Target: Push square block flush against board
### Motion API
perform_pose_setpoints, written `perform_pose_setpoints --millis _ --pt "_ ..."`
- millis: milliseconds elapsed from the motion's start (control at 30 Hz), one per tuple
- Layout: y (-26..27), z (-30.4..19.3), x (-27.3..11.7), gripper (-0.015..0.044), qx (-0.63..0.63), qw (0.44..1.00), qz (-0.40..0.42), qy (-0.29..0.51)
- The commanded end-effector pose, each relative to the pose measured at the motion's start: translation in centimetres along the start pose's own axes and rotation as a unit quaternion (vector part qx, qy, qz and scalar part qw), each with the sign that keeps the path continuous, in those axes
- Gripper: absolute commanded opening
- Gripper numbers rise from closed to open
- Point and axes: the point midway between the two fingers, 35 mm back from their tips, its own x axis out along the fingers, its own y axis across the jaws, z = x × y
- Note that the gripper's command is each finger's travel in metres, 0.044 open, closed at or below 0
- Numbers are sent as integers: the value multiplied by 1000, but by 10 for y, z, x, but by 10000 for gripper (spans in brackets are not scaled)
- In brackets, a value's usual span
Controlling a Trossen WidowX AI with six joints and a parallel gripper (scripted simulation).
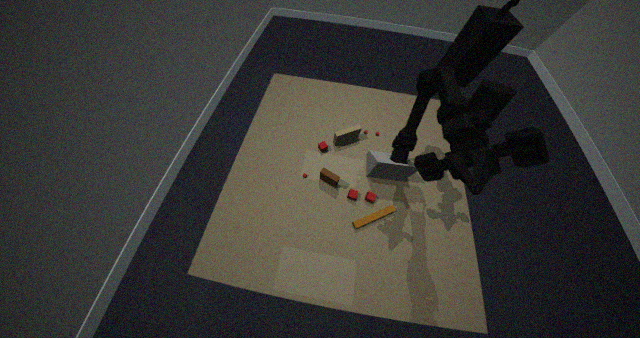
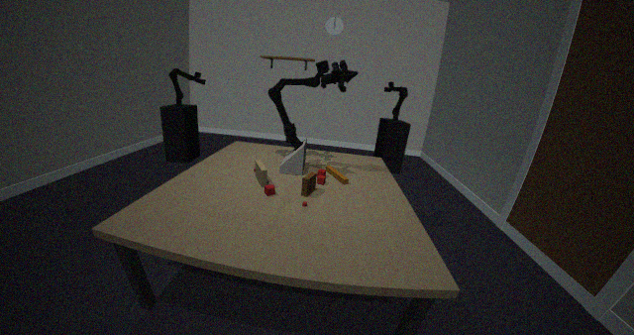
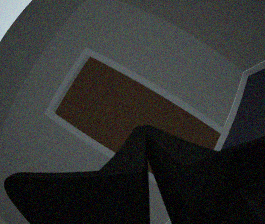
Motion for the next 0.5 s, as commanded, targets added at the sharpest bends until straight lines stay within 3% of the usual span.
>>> perform_pose_setpoints --millis 0,467 --pt "-43 25 0 0 17 998 -59 -15" --pt "-203 114 -41 0 96 957 -268 -62"
